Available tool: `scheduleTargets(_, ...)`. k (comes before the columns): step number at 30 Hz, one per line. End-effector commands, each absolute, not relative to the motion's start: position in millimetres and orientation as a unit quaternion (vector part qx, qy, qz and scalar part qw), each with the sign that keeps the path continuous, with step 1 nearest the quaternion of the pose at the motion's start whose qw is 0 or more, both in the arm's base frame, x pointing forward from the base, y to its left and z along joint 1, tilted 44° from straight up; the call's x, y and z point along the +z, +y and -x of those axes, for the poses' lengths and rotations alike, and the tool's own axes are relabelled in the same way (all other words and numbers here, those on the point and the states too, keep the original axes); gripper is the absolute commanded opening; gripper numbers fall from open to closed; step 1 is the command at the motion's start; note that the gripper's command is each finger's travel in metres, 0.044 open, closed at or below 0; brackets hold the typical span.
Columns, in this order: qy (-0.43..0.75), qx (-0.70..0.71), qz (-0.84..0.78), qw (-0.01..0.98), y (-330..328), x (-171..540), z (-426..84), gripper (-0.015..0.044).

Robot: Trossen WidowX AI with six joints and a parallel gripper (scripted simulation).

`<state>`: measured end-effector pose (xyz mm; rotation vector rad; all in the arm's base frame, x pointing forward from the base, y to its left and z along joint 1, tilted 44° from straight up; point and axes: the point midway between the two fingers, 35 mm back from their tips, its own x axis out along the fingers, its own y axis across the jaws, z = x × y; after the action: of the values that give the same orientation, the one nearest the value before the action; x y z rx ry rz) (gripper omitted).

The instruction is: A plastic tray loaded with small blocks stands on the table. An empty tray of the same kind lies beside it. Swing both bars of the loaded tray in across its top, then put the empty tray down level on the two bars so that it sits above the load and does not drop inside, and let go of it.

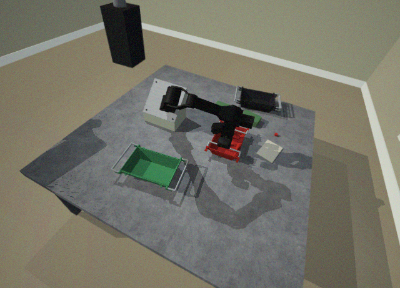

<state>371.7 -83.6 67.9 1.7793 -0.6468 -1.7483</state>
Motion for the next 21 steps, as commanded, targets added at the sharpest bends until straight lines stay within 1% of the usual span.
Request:
scheduleTargets(1, -0.241, -0.652, -0.663, 0.279, -83.6, 67.9, -371.7, 0.0000)
scheduleTargets(7, -0.241, -0.652, -0.663, 0.279, -83.6, 67.9, -371.7, 0.0000)
scheduleTargets(15, -0.237, -0.653, -0.661, 0.282, -84.9, 68.9, -370.9, 0.0210)
scheduleTargets(17, -0.203, -0.667, -0.647, 0.310, -94.7, 76.7, -364.9, 0.0263)
scheduleTargets(21, -0.097, -0.694, -0.596, 0.392, -122.6, 98.9, -344.1, 0.0367)
